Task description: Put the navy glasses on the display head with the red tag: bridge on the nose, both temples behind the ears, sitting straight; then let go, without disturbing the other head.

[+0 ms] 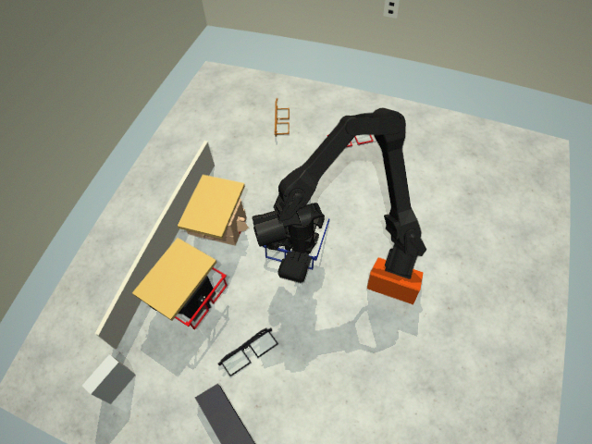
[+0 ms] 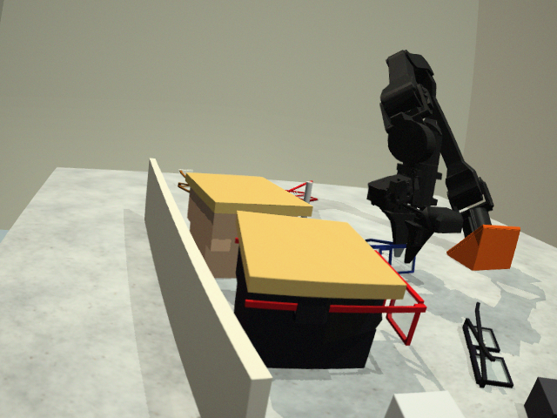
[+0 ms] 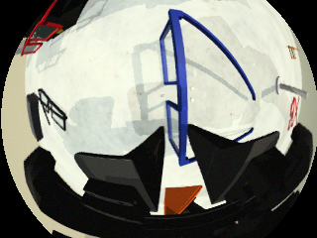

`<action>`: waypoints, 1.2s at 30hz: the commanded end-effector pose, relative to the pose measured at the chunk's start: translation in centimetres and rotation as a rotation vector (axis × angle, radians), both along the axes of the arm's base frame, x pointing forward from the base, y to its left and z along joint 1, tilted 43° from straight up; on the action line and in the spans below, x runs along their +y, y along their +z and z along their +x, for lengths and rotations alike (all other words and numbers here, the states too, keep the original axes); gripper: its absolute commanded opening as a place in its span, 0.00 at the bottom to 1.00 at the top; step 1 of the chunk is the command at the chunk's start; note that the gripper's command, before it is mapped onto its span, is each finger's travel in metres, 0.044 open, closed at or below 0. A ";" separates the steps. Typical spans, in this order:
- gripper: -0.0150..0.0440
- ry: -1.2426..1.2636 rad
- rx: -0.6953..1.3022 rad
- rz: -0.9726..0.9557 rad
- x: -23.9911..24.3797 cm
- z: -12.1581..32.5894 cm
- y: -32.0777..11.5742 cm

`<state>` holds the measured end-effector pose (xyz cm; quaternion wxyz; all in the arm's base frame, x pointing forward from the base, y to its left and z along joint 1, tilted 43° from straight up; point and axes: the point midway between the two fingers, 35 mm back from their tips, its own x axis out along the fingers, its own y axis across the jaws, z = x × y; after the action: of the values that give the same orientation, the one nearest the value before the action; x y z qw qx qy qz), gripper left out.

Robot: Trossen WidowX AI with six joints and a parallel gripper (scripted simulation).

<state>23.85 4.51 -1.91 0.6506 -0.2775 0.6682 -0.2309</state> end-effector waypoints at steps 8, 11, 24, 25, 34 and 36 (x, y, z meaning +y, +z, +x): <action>0.46 0.006 0.000 -0.005 -0.5 0.0 0.2; 0.39 0.000 0.003 -0.002 -0.3 0.0 0.0; 0.25 0.000 0.003 -0.002 -0.3 0.0 0.0; 0.25 0.000 0.003 -0.002 -0.3 0.0 0.0; 0.25 0.002 0.003 0.001 1.4 0.3 1.6; 0.25 0.003 0.003 0.001 2.1 0.4 2.4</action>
<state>23.96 5.31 -0.67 0.6465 -0.2826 0.6699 -0.2311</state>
